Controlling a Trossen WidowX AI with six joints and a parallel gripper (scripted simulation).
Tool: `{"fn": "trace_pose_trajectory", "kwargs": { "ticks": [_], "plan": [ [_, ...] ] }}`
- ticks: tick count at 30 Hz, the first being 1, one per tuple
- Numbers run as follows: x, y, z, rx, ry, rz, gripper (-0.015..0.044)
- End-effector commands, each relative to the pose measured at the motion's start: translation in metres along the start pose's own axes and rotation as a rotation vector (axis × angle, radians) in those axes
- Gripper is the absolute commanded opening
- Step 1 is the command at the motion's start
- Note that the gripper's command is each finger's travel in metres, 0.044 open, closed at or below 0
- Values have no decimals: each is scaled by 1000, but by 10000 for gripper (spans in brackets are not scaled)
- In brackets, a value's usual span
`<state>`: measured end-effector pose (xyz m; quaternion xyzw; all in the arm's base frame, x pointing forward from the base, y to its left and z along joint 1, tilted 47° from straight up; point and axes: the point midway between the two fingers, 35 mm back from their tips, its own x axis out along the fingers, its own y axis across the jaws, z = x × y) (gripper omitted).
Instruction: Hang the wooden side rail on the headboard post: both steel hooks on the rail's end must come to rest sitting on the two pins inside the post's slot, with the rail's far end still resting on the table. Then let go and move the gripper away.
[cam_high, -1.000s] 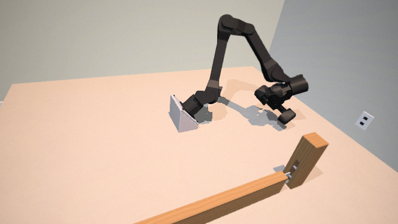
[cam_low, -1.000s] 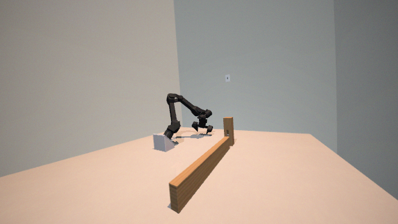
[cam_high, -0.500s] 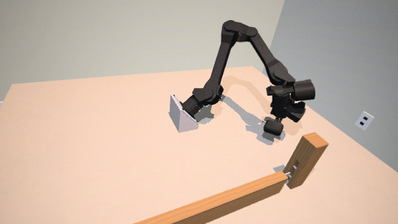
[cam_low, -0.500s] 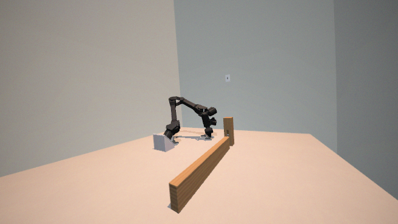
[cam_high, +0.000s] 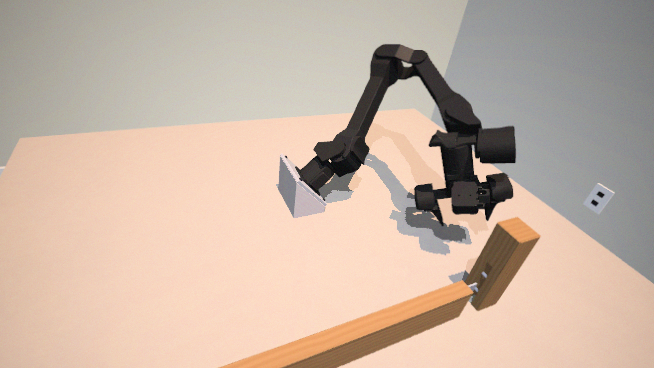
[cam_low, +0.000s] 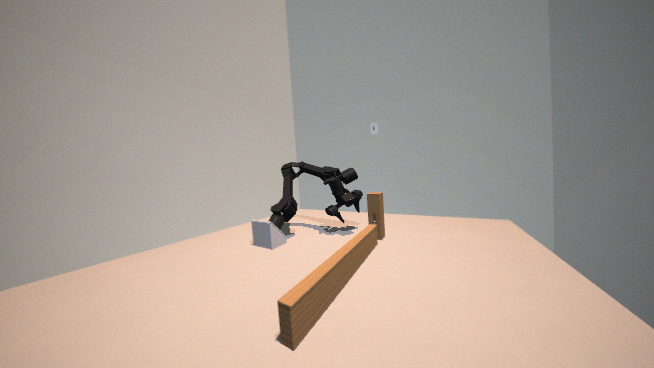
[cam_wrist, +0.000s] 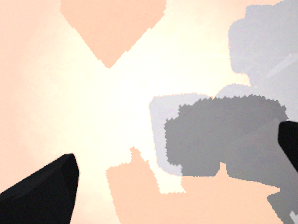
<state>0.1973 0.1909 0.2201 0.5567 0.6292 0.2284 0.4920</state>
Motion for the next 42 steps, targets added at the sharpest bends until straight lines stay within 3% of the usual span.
{"fn": "trace_pose_trajectory", "kwargs": {
  "ticks": [1,13,42],
  "plan": [
    [-47,-9,58,909,-158,131,440],
    [-98,-30,104,1816,-119,371,440],
    [-99,-30,104,1825,-117,374,440]
  ]
}}
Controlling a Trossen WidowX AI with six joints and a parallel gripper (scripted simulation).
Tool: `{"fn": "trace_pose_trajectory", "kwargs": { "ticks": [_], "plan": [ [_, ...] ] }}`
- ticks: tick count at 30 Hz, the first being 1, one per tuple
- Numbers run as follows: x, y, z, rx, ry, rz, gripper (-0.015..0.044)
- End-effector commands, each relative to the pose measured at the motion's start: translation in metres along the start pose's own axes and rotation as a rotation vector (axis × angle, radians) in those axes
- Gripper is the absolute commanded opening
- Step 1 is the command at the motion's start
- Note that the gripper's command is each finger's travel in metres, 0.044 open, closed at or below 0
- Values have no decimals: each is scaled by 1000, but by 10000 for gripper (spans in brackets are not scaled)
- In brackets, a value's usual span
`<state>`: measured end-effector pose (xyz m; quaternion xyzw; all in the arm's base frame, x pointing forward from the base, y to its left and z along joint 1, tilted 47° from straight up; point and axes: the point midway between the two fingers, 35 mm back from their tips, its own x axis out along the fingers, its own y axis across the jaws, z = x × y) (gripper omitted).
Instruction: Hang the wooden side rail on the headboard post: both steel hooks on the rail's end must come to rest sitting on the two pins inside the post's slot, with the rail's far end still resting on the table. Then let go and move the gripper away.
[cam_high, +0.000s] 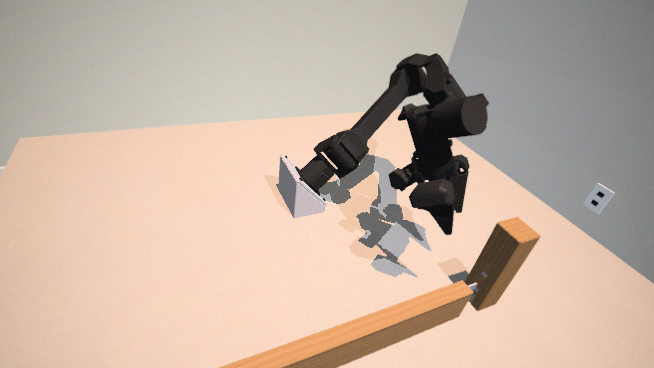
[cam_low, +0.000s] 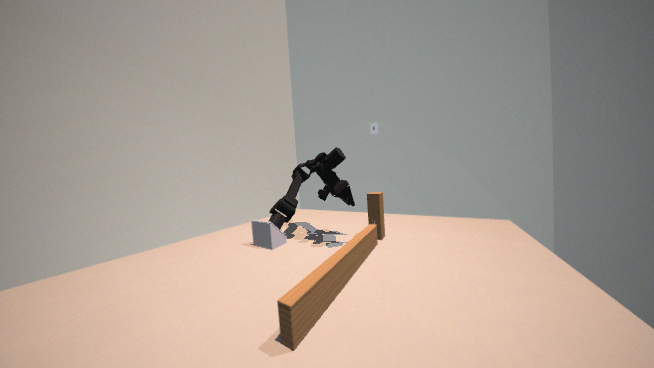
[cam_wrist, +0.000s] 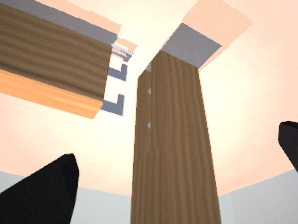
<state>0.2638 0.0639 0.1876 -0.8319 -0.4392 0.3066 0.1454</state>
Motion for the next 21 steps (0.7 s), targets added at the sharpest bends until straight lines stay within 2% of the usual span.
{"fn": "trace_pose_trajectory", "kwargs": {
  "ticks": [1,6,11,21],
  "plan": [
    [0,-1,0,8,1,-4,440],
    [0,1,-3,-10,-11,-6,440],
    [0,13,-19,-143,-101,-38,440],
    [2,35,-44,-424,-255,-204,440]
  ]
}}
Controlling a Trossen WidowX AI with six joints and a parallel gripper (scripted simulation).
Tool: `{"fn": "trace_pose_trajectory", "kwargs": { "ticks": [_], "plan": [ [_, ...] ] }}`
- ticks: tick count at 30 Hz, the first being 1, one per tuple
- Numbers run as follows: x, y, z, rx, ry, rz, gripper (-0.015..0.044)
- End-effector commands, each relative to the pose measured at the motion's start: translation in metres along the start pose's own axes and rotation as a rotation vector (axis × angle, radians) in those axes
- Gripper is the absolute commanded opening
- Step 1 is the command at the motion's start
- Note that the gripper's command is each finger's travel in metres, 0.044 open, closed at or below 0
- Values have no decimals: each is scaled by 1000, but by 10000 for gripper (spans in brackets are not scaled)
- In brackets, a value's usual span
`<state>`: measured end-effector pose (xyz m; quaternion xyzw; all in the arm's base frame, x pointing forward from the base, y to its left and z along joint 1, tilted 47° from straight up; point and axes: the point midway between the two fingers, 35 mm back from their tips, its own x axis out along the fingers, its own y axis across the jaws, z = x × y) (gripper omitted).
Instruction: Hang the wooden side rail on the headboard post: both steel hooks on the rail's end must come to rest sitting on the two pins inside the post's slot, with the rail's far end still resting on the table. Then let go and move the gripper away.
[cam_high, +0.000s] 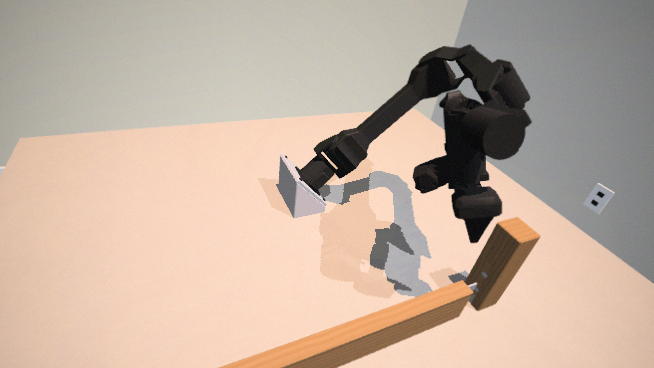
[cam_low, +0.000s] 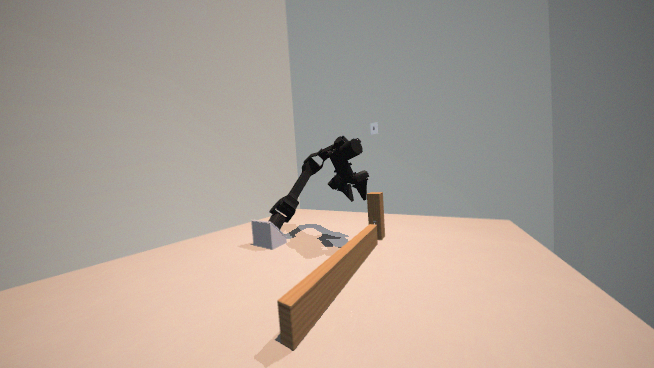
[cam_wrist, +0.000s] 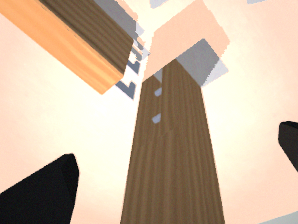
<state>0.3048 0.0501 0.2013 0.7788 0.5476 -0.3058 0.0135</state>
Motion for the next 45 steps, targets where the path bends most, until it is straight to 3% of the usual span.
{"fn": "trace_pose_trajectory", "kwargs": {
  "ticks": [1,27,36,45],
  "plan": [
    [-2,12,-6,-140,-56,-91,440],
    [-2,17,-6,-191,-71,-125,440],
    [14,103,47,-598,-277,-230,440],
    [15,110,52,-631,-292,-244,440]
  ]
}}
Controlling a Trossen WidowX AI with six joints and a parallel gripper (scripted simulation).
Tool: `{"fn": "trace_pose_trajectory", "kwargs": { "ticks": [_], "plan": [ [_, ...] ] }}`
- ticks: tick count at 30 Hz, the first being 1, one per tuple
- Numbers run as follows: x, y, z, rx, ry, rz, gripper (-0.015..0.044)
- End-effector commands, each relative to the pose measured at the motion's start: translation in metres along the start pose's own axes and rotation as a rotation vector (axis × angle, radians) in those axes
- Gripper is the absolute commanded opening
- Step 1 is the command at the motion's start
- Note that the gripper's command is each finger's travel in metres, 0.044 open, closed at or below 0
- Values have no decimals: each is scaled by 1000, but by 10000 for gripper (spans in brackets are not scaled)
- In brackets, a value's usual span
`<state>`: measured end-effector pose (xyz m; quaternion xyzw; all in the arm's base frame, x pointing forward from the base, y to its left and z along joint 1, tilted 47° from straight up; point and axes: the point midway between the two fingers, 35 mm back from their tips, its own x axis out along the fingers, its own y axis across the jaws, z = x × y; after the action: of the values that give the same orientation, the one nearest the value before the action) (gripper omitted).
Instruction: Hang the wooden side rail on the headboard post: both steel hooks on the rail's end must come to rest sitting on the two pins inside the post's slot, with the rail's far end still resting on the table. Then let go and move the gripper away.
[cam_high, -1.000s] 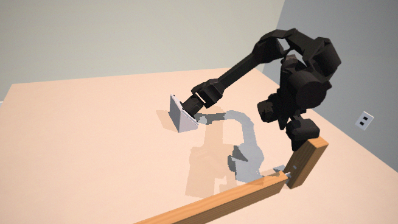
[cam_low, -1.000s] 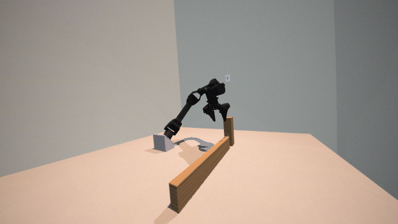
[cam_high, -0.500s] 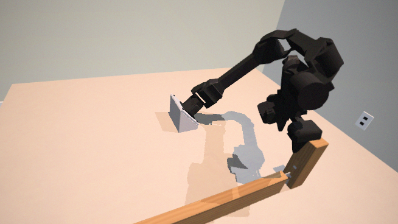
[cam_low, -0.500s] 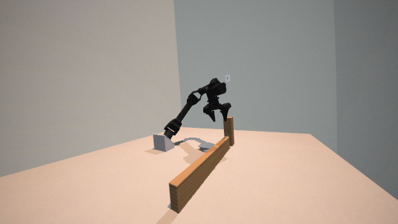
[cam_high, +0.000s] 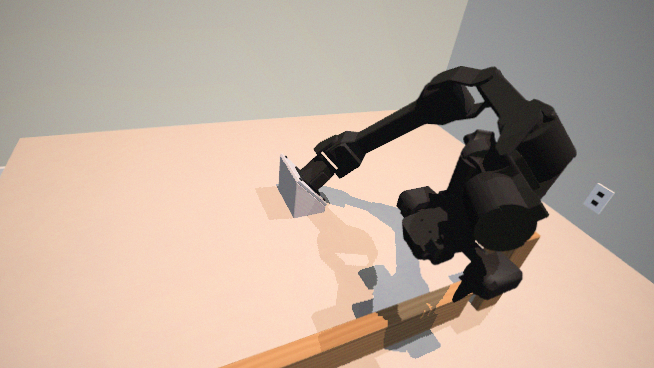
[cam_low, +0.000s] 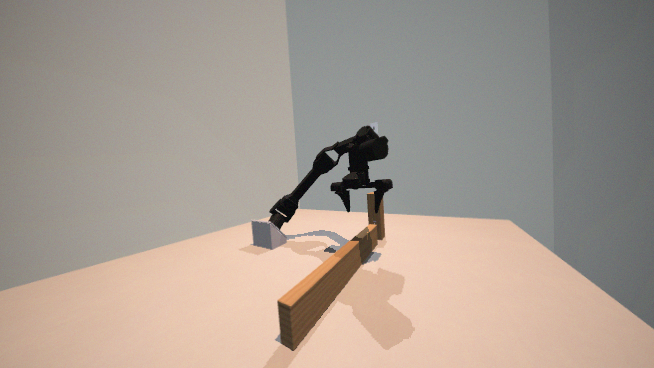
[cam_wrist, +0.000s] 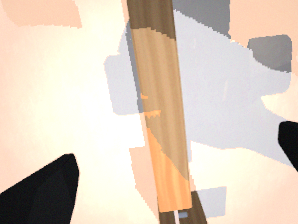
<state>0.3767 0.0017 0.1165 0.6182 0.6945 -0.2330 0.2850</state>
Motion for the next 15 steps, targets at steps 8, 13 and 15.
{"fn": "trace_pose_trajectory", "kwargs": {
  "ticks": [8,13,15],
  "plan": [
    [34,1,1,-3,-1,-13,440],
    [45,1,1,-3,-1,-13,440],
    [49,1,1,-3,-1,-13,440]
  ]
}}
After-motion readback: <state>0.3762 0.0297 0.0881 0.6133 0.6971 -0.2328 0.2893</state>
